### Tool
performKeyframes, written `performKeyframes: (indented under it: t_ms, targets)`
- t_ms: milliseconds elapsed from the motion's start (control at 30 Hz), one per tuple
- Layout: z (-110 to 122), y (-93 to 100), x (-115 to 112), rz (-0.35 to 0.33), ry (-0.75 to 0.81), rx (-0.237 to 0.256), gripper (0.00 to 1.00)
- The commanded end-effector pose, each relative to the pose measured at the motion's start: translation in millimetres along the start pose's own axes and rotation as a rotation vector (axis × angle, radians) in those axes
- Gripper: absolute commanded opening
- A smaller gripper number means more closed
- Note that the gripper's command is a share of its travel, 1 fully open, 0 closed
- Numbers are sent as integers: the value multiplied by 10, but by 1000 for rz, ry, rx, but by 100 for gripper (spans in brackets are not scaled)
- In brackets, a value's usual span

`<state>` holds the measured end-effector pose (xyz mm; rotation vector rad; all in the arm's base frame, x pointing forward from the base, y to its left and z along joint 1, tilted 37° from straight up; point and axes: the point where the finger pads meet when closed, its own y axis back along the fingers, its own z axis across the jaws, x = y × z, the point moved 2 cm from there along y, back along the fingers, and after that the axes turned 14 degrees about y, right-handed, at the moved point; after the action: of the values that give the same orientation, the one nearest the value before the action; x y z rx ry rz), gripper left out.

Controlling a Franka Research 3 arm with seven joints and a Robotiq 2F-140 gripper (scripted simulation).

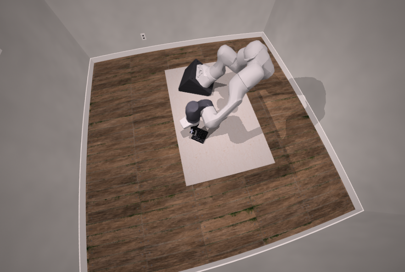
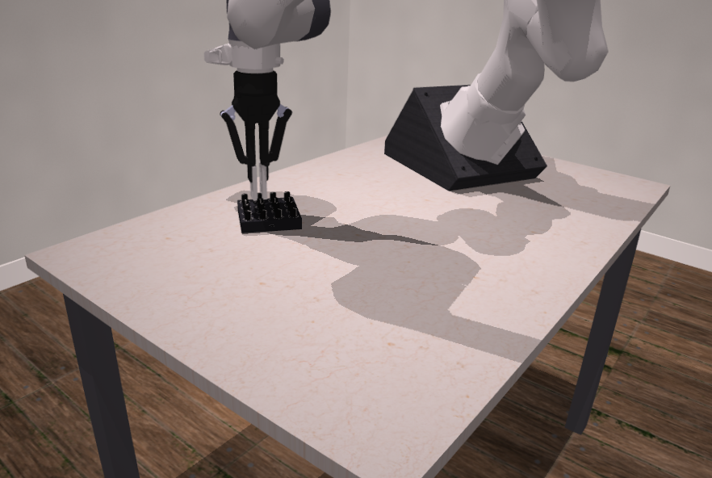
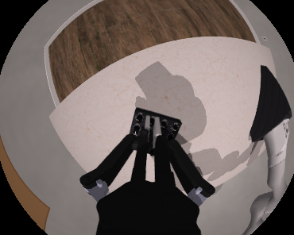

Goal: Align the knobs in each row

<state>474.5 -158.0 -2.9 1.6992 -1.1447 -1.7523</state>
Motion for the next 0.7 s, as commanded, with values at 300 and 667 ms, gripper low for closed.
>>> performKeyframes:
  t_ms: [300,667]
  targets:
    - [-7,-7,3,2,-274,-1,5]
    - [-7,-7,3,2,-306,-1,5]
